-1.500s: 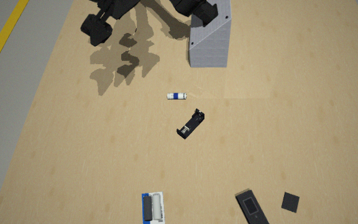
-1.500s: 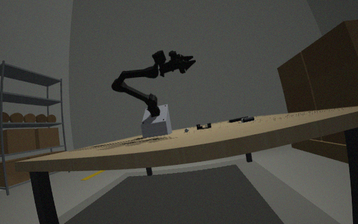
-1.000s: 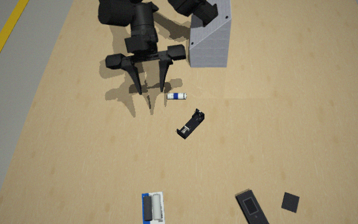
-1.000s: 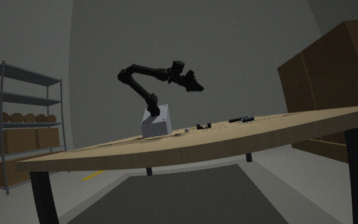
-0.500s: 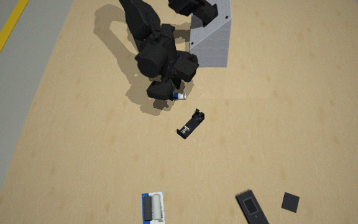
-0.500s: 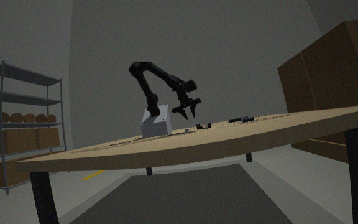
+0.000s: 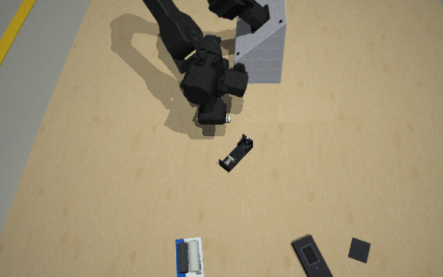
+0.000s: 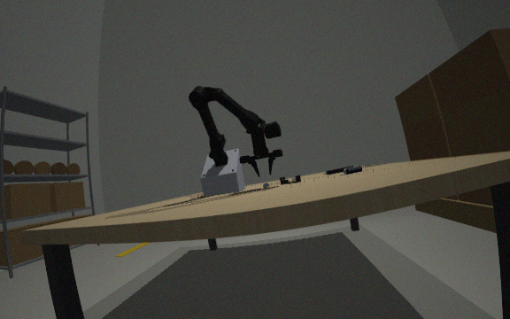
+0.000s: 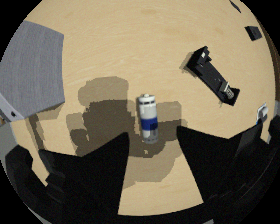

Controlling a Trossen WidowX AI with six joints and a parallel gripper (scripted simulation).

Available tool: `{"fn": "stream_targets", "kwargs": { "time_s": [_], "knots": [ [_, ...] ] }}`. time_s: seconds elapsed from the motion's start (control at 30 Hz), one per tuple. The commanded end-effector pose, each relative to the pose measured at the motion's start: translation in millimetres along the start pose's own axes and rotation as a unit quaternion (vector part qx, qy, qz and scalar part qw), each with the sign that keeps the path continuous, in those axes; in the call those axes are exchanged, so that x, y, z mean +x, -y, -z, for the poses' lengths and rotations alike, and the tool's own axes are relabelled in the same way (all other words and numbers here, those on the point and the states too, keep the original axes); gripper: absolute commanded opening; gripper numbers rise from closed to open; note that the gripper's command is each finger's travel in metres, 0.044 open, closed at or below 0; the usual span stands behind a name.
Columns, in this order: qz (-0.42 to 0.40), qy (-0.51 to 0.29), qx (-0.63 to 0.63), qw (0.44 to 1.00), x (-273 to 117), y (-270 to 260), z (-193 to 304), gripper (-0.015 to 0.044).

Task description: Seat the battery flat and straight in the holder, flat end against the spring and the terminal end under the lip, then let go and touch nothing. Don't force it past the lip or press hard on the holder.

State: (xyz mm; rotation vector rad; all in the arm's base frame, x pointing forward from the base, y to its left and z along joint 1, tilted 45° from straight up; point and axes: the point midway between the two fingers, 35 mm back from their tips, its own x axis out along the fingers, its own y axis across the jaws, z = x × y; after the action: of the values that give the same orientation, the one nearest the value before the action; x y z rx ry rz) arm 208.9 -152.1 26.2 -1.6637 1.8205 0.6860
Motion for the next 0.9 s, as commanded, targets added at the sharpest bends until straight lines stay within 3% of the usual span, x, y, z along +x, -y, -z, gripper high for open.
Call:
{"fn": "stream_targets", "kwargs": {
  "time_s": [0.0, 0.87],
  "knots": [
    [-0.002, -0.002, -0.004, 1.0, 5, -1, 0, 0.023],
    [-0.002, -0.003, -0.004, 1.0, 47, -2, 1, 0.023]
  ]
}}
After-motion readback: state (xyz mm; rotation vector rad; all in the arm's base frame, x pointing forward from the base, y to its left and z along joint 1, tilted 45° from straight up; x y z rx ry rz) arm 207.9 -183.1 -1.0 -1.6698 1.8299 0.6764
